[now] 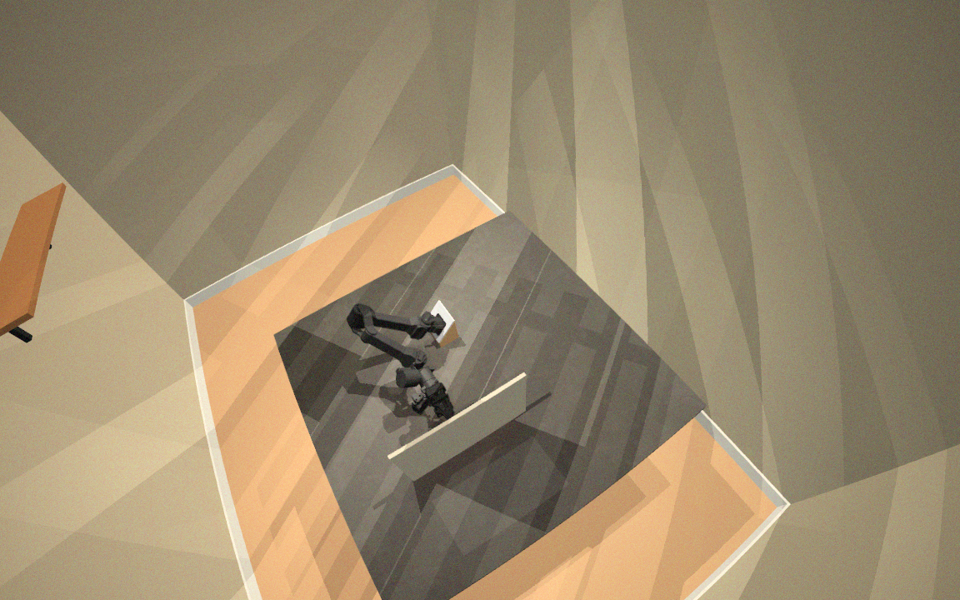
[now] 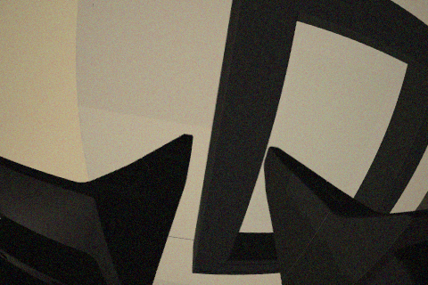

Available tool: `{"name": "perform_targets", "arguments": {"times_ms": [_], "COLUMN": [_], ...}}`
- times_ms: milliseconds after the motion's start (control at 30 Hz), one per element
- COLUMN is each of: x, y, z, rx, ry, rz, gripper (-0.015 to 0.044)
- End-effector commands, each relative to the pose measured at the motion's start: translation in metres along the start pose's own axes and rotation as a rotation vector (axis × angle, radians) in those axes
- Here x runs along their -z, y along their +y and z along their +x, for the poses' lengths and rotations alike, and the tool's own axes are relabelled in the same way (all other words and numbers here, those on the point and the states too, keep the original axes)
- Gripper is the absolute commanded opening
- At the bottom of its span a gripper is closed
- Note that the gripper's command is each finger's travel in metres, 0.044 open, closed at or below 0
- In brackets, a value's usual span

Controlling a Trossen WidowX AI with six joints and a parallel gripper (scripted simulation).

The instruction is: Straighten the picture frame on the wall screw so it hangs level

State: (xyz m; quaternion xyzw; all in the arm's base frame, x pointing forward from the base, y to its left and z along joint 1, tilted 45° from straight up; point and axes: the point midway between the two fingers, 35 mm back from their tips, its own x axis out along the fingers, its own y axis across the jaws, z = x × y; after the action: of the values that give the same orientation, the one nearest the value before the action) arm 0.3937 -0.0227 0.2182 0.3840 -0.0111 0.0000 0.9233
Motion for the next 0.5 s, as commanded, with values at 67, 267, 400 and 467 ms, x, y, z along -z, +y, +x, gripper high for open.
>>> {"name": "perform_targets", "arguments": {"times_ms": [67,267,400,467], "x": [0.0,-0.005,-0.006,-0.004], "y": [0.0,0.004,0.003,0.002], "z": [0.0,-0.031,-0.065,-0.082], "rx": [0.001,0.001,0.001,0.001], "ry": [0.0,0.0,0.001,0.001], "rz": [-0.003,-0.042,-0.087,-0.109], "gripper": [0.026,0.026,0.026,0.026]}}
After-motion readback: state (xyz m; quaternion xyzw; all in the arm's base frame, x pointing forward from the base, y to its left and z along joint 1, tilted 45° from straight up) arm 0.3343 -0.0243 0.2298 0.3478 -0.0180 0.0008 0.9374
